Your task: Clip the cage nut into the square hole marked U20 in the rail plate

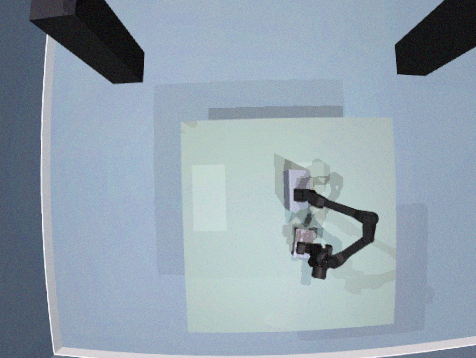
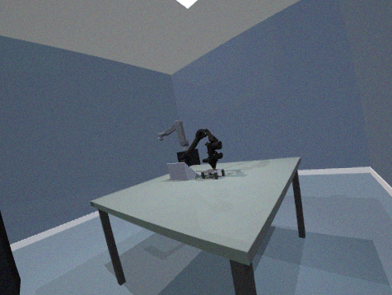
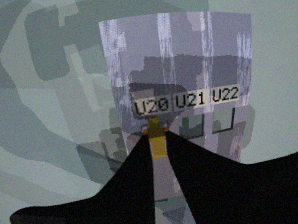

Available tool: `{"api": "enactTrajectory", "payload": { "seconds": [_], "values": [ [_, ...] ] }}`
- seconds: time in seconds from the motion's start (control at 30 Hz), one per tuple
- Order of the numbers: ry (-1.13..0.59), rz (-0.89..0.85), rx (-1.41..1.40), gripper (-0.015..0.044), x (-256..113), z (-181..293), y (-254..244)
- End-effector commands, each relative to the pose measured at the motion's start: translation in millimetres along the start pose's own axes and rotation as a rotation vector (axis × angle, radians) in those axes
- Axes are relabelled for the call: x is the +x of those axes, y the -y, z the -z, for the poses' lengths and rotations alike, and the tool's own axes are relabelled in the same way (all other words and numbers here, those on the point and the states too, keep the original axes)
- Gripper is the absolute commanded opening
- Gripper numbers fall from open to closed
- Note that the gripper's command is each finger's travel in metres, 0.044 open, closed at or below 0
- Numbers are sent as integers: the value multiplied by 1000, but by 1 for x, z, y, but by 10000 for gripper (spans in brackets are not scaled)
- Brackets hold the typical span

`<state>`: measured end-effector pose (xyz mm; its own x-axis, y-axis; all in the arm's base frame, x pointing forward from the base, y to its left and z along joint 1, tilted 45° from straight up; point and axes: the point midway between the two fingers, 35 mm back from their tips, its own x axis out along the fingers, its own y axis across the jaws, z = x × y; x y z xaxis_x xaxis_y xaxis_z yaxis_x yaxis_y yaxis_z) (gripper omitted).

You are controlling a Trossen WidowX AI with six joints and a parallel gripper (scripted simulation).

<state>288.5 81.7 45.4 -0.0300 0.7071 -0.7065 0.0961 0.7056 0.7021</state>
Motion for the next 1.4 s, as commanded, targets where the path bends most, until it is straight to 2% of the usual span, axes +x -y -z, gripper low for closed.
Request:
{"api": "enactTrajectory", "payload": {
  "seconds": [0.0,0.3,0.83,0.93,1.07,1.37],
  "values": [
    [1,-4,-4,29,1,0,1],
    [1,-4,-4,29,1,0,1],
    [0,-1,0,440,0,0,1],
    [1,0,0,440,-2,0,1],
    [12,-1,-3,440,-47,1,1],
    [12,-2,-3,440,-50,1,1]
  ]
}}
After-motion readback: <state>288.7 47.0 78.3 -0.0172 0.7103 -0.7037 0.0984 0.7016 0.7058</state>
